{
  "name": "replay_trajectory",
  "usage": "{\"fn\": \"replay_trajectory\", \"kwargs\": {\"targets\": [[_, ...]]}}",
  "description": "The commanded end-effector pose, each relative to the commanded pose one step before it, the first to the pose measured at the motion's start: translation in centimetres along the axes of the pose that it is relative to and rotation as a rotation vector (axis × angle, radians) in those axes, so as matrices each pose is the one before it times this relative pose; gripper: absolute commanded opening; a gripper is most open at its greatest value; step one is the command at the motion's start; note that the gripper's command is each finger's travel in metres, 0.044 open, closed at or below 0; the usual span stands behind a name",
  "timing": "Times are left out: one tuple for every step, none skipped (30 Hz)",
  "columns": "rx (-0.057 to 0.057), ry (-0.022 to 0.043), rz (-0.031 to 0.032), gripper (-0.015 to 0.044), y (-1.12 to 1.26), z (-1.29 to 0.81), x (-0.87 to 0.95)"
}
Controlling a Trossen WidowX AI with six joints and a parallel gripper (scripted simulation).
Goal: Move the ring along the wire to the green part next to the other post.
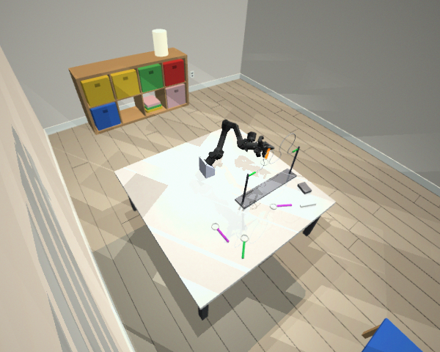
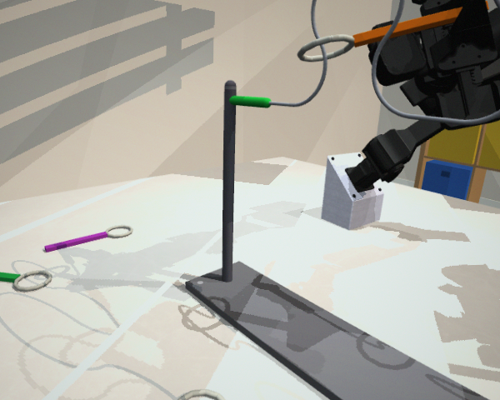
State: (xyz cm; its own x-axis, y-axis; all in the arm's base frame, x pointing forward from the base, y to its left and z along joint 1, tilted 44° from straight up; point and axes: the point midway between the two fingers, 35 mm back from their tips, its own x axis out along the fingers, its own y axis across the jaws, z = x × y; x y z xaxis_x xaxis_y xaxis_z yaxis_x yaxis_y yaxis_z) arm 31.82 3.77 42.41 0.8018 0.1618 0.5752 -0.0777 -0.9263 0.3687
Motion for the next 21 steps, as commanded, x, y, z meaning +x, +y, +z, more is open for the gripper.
{"fn": "replay_trajectory", "kwargs": {"targets": [[-0.0512, 0.00179, -0.03039, -0.0150, -1.035, 0.268, -0.269], [-0.0178, 0.00244, -0.01012, -0.0150, -0.328, 0.001, -0.044], [-0.0182, 0.00252, -0.01036, -0.0150, -0.336, -0.001, -0.045], [-0.0185, 0.00257, -0.01051, -0.0150, -0.337, 0.000, -0.046], [-0.0192, 0.00264, -0.01087, -0.0150, -0.345, 0.003, -0.048], [-0.0196, 0.00270, -0.01115, -0.0150, -0.351, 0.003, -0.049], [-0.0199, 0.00273, -0.01128, -0.0150, -0.354, 0.003, -0.049], [-0.0199, 0.00274, -0.01131, -0.0150, -0.355, 0.001, -0.048], [-0.0201, 0.00276, -0.01145, -0.0150, -0.357, 0.003, -0.049], [-0.0205, 0.00281, -0.01168, -0.0150, -0.362, 0.005, -0.051], [-0.0208, 0.00284, -0.01184, -0.0150, -0.366, 0.005, -0.051], [-0.0209, 0.00285, -0.01191, -0.0150, -0.367, 0.004, -0.051], [-0.0209, 0.00285, -0.01193, -0.0150, -0.368, 0.003, -0.050], [-0.0210, 0.00286, -0.01200, -0.0150, -0.369, 0.004, -0.051], [-0.0212, 0.00288, -0.01210, -0.0150, -0.371, 0.006, -0.052], [-0.0213, 0.00289, -0.01216, -0.0150, -0.372, 0.006, -0.052], [-0.0213, 0.00289, -0.01220, -0.0150, -0.373, 0.005, -0.052], [-0.0214, 0.00289, -0.01221, -0.0150, -0.374, 0.003, -0.051], [-0.0214, 0.00289, -0.01225, -0.0150, -0.374, 0.004, -0.051], [-0.0214, 0.00289, -0.01228, -0.0150, -0.375, 0.006, -0.052], [-0.0215, 0.00289, -0.01231, -0.0150, -0.375, 0.006, -0.052]]}}
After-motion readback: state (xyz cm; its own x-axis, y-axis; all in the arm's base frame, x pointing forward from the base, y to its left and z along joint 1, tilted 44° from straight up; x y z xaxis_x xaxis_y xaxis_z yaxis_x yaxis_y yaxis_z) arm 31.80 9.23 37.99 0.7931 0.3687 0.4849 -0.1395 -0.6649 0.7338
